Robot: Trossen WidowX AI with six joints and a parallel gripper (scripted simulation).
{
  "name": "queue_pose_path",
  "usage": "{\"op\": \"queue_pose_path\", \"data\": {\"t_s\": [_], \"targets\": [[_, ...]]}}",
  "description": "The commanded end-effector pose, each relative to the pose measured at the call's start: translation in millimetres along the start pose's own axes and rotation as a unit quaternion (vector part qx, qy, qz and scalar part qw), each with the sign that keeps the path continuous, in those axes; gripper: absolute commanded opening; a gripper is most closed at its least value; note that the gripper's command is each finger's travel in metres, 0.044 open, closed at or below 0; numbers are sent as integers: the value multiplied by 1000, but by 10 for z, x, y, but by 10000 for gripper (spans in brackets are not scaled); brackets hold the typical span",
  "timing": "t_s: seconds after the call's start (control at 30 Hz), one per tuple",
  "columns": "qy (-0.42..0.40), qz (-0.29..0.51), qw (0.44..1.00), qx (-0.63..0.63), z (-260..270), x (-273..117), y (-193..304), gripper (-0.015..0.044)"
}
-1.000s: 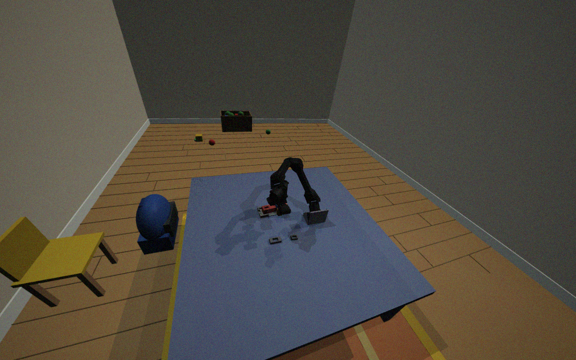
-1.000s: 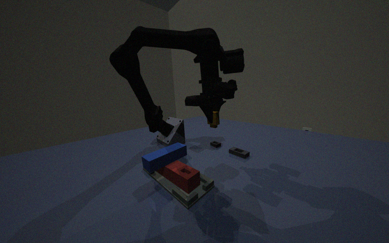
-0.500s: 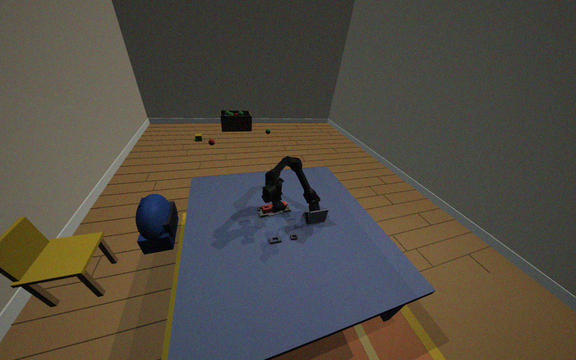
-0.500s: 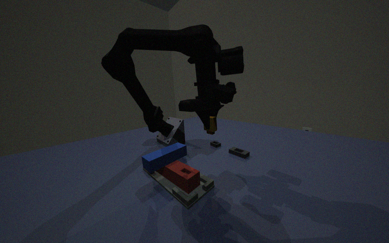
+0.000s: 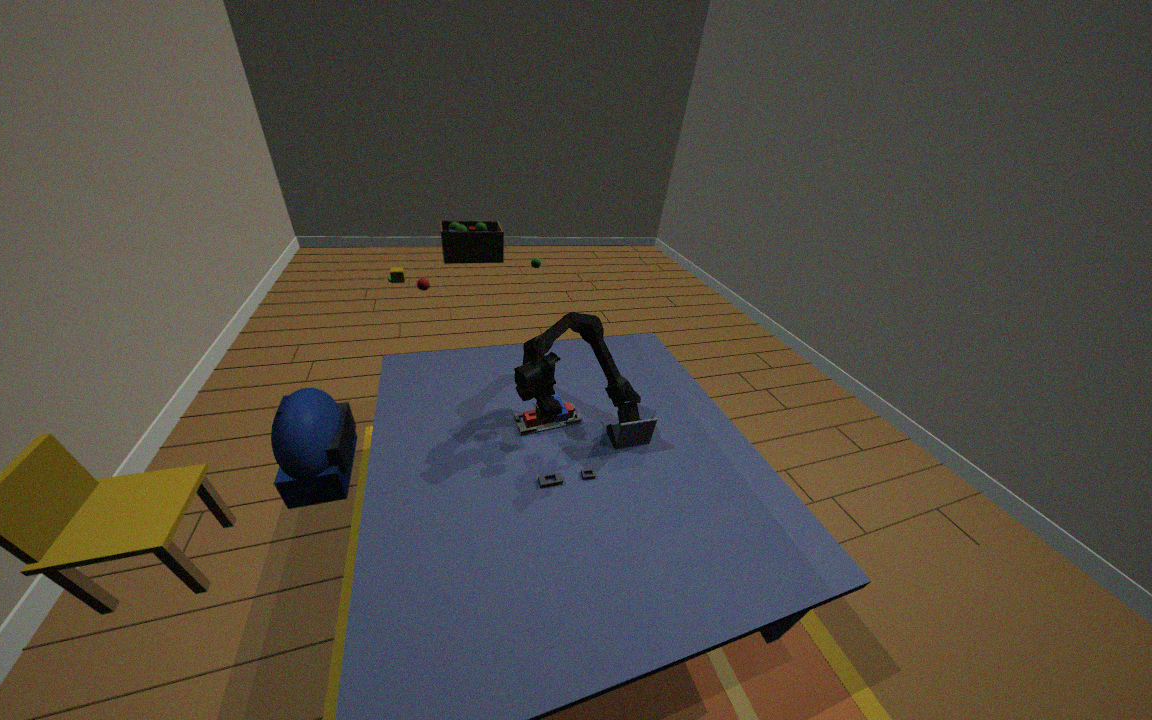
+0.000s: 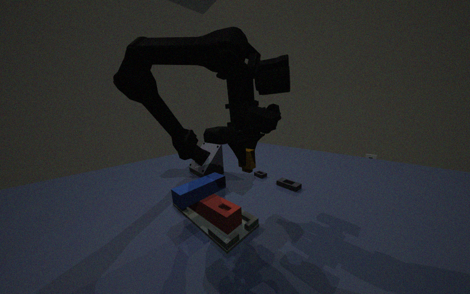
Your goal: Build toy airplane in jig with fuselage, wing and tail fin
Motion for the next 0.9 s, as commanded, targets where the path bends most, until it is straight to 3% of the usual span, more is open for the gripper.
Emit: {"op": "queue_pose_path", "data": {"t_s": [0.0,0.8,0.87], "targets": [[3,-2,1000,-3,-115,9,-28,0],[26,6,999,-21,-764,165,-96,0],[26,6,999,-21,-765,166,-95,52]]}}
Point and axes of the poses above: the point midway between the two fingers, 35 mm back from their tips, its own x axis out along the fingers, its own z axis across the jaws, y = z × x, the point moved 7 cm from there along -x, back along the fingers, and after that the axes turned 3 degrees about x, right-handed, at the moved point
